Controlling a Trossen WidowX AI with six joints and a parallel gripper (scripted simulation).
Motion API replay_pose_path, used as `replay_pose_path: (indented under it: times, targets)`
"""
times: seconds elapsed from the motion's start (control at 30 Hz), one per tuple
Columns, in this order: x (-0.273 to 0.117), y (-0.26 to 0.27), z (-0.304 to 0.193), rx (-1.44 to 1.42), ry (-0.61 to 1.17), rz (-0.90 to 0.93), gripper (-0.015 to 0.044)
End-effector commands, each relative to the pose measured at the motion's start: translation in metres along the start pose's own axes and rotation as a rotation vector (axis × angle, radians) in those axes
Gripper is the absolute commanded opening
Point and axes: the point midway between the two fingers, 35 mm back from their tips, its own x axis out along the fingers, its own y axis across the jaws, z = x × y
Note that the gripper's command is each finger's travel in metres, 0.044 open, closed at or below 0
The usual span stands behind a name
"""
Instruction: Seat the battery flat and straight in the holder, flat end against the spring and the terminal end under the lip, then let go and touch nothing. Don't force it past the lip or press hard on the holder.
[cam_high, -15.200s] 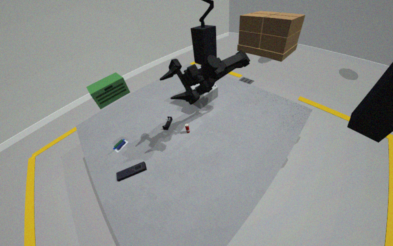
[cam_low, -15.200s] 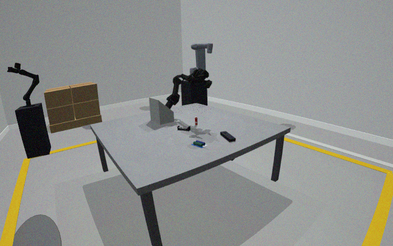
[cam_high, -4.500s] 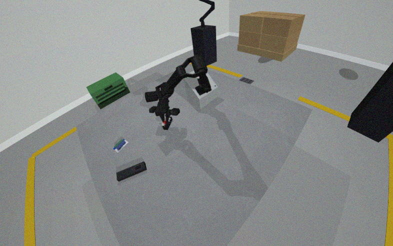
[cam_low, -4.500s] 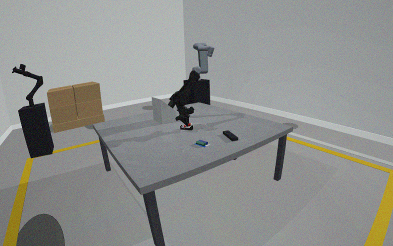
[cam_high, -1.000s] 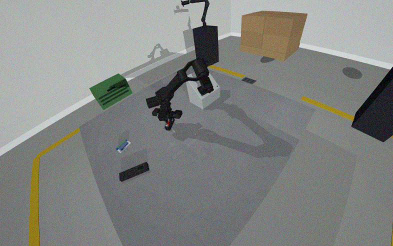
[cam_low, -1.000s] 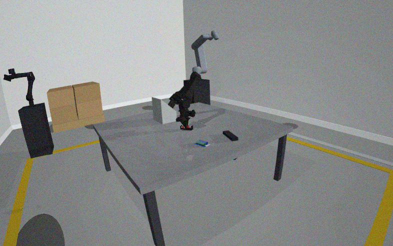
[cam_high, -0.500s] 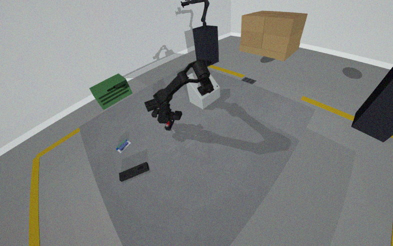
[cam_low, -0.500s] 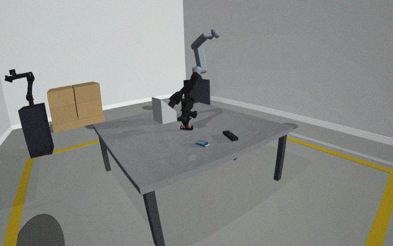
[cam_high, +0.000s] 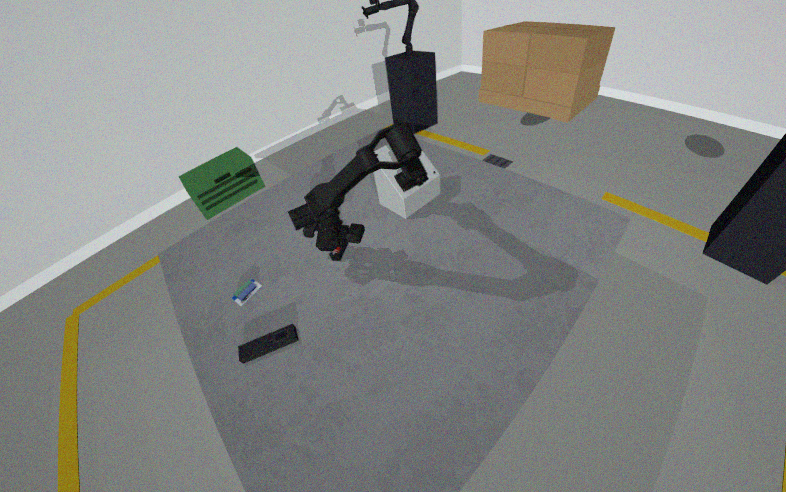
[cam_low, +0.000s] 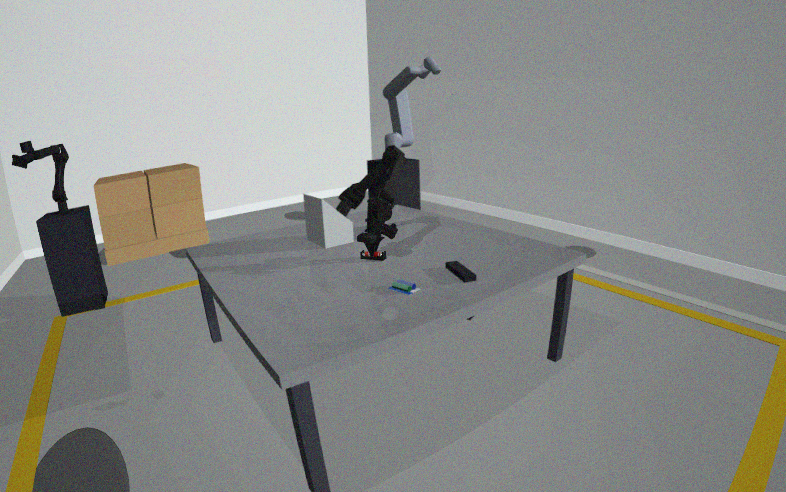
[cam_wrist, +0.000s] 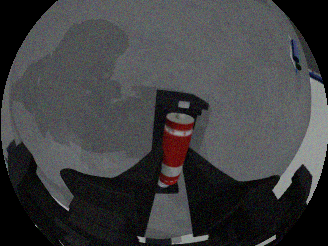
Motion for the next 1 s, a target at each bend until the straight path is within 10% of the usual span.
replay_pose_path:
  times: [0.0,0.97]
  targets:
    - [0.004,0.003,-0.005,0.013,0.037,0.002,0.0058]
    - [0.002,0.003,0.011,0.010,0.028,-0.005,0.0058]
